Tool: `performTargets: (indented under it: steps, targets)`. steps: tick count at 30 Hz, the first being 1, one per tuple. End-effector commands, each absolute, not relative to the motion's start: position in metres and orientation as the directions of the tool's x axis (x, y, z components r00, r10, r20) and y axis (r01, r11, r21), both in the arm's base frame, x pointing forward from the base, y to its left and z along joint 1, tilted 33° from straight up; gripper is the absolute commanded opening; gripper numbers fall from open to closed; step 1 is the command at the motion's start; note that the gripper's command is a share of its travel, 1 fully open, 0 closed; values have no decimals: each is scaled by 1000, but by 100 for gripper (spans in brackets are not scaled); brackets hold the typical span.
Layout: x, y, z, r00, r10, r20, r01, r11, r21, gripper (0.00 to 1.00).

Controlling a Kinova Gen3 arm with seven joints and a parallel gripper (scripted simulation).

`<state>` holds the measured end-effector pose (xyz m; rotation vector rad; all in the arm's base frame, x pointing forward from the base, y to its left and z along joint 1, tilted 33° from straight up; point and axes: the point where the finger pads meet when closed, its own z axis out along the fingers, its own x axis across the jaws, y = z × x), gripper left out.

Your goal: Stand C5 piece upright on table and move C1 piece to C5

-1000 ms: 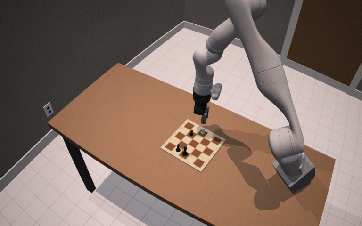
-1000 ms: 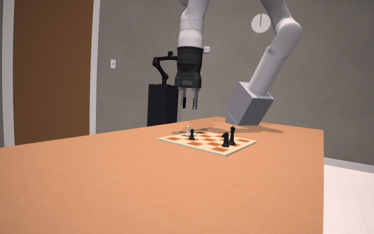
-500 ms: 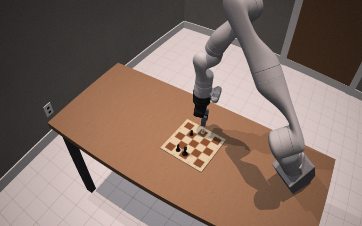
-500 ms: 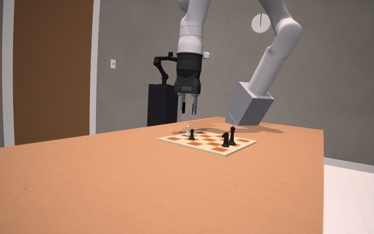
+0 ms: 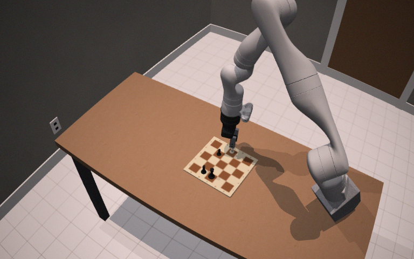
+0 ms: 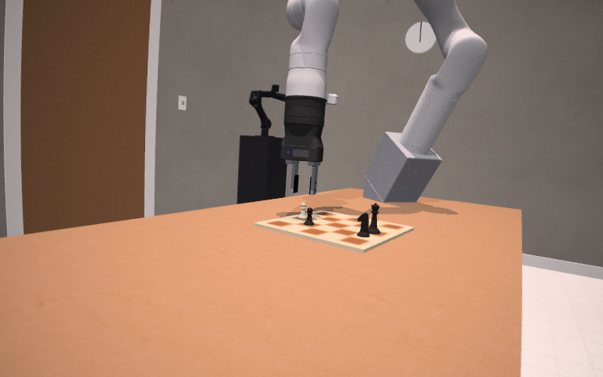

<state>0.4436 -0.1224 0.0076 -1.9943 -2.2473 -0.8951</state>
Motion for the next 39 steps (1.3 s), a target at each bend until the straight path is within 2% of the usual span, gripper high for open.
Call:
performTargets:
  steps: [1, 39]
  targets:
    - [444, -119, 5, -193, 908, 371, 914, 30, 404, 68]
    - [446, -117, 0, -193, 908, 371, 914, 30, 404, 68]
